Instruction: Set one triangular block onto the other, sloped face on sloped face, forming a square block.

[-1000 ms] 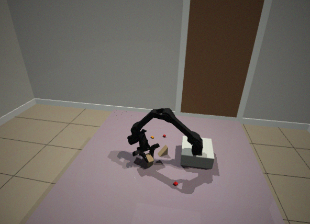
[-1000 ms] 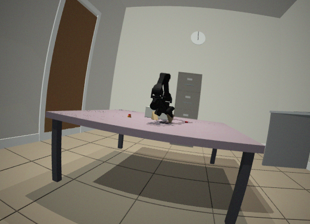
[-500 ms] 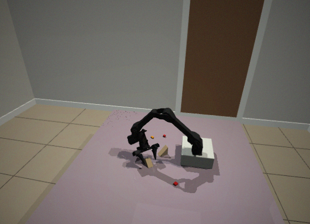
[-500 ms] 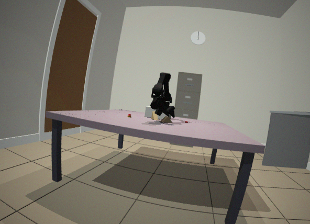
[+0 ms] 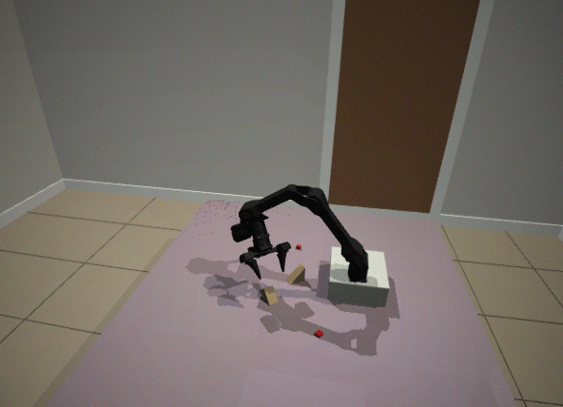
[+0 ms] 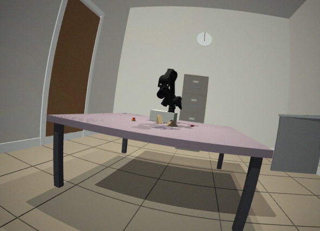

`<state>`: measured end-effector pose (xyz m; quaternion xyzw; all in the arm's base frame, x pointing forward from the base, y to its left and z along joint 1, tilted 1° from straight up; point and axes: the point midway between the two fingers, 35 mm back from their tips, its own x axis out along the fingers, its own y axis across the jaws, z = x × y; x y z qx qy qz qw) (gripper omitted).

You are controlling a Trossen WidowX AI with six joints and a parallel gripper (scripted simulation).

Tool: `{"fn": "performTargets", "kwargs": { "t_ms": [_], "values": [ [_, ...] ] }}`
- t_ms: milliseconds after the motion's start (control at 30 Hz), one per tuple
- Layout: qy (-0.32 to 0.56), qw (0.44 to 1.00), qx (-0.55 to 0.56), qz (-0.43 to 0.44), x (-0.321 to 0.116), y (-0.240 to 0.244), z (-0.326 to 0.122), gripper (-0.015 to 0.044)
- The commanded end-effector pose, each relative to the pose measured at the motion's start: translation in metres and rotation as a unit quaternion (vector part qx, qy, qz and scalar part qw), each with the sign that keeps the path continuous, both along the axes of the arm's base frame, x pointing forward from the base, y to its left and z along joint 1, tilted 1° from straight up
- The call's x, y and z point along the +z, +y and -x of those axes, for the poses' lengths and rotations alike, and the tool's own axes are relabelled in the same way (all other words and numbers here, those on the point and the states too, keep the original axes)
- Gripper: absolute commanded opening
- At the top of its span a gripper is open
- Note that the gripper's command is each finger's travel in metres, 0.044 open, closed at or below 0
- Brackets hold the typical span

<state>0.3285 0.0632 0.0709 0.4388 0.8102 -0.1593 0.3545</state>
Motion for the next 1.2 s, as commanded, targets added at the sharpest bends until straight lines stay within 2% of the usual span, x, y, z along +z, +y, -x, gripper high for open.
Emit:
{"fn": "performTargets", "kwargs": {
  "t_ms": [0,100,300,367,567,900,1167],
  "values": [
    [0.004,1.0,-0.006,0.0,0.014,0.001,0.003,0.044],
    [-0.012,1.0,-0.003,0.002,0.006,-0.007,-0.007,0.044],
    [-0.042,0.999,-0.019,0.012,-0.039,-0.076,-0.054,0.044],
    [-0.045,0.999,-0.021,0.014,-0.044,-0.085,-0.057,0.044],
    [-0.042,0.999,-0.019,0.013,-0.049,-0.081,-0.056,0.044],
    [0.005,1.0,0.014,0.005,-0.114,-0.029,-0.025,0.044],
    [0.009,1.0,0.016,0.004,-0.118,-0.026,-0.022,0.044]
  ]
}}
